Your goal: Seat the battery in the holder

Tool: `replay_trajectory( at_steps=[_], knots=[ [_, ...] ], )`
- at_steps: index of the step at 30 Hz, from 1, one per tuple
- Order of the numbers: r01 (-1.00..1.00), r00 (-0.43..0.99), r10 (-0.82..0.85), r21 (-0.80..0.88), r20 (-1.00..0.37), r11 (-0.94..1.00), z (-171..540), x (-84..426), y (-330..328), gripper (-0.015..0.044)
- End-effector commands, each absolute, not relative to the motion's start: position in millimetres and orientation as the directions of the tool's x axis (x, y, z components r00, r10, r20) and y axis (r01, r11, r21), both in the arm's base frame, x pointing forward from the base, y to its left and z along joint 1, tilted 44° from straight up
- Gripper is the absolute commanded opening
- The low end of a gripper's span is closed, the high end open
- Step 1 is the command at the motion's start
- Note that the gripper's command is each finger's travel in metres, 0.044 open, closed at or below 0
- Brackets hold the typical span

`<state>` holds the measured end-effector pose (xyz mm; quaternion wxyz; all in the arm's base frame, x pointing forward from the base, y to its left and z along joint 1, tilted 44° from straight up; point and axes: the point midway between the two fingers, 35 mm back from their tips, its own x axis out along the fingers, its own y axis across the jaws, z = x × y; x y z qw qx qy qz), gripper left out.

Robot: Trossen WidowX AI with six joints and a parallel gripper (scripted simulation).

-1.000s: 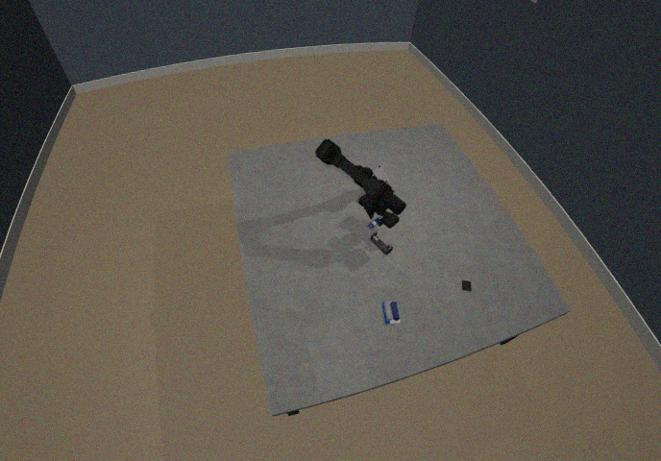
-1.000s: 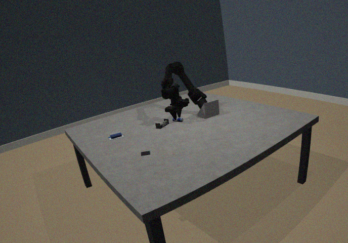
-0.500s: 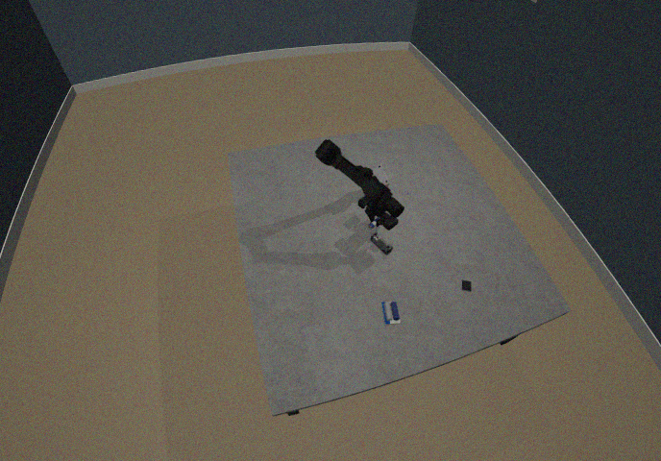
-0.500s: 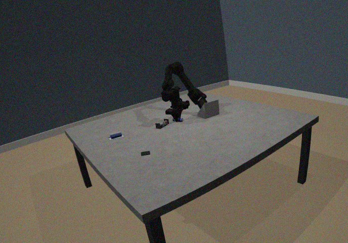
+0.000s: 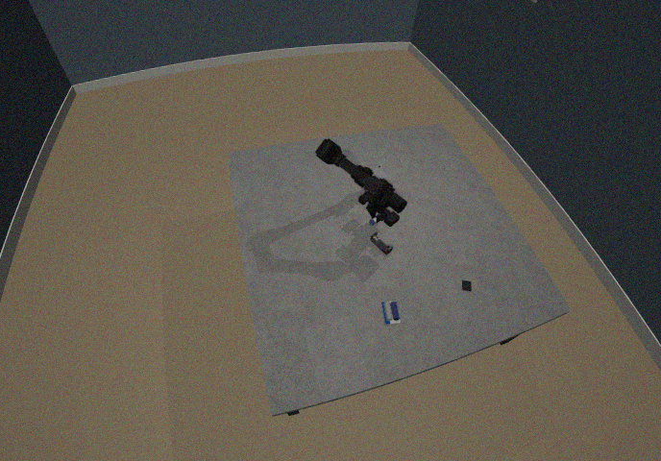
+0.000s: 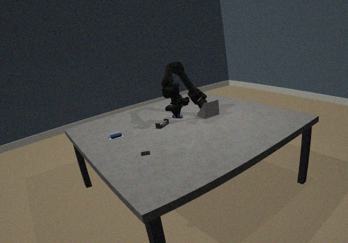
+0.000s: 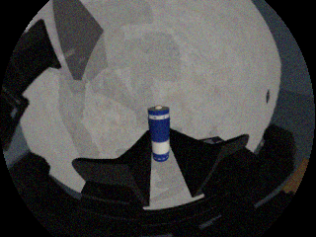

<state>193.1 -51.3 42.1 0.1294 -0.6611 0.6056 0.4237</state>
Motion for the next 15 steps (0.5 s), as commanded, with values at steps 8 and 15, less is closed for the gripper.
replay_trajectory(
  at_steps=[8,15],
  knots=[
    [-0.943,-0.085,-0.687,0.280,-0.722,-0.177,63,202,-33,0.0076],
    [-0.995,-0.083,-0.686,0.024,-0.723,0.094,70,230,-31,0.0076]
  ],
)
